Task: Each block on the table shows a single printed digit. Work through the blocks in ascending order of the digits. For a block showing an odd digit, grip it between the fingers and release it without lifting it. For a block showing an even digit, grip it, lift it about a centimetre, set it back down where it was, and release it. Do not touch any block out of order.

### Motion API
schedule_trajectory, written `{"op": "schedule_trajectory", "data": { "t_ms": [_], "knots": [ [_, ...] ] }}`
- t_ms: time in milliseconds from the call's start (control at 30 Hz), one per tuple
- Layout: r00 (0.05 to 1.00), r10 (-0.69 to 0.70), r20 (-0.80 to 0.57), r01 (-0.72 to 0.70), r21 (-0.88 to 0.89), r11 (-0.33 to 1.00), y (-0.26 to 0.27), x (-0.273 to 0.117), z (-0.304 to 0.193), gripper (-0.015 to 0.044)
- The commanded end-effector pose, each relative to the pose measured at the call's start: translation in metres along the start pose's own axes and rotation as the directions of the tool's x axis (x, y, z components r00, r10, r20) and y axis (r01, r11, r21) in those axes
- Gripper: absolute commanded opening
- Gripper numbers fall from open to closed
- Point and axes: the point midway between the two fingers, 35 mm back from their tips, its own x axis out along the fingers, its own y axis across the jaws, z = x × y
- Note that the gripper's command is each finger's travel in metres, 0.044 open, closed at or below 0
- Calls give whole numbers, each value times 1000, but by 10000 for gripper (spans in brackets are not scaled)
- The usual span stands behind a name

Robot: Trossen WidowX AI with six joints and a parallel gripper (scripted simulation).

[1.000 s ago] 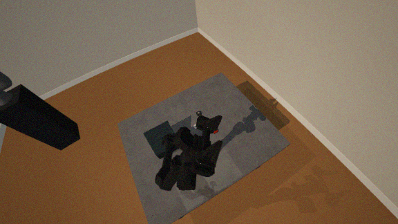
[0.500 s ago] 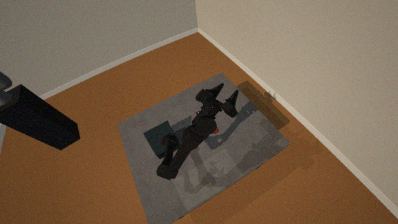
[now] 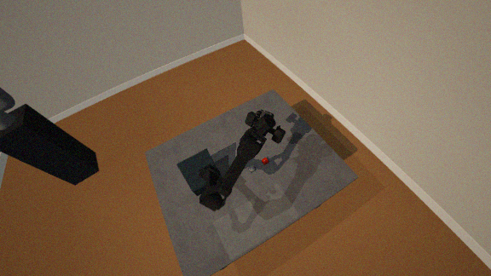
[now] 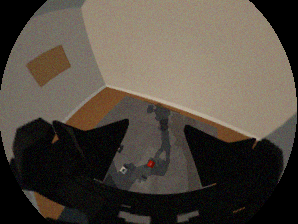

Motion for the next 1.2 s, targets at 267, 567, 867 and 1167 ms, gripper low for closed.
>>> {"op": "schedule_trajectory", "data": {
  "t_ms": [267,567,867,1167],
  "knots": [
    [666,-61,-743,283,177,943,31,38,-207,400],
    [518,-101,-849,385,126,914,33,25,-247,400],
    [518,-101,-849,385,126,914,33,25,-247,400],
    [518,-101,-849,385,126,914,33,25,-247,400]
  ]
}}
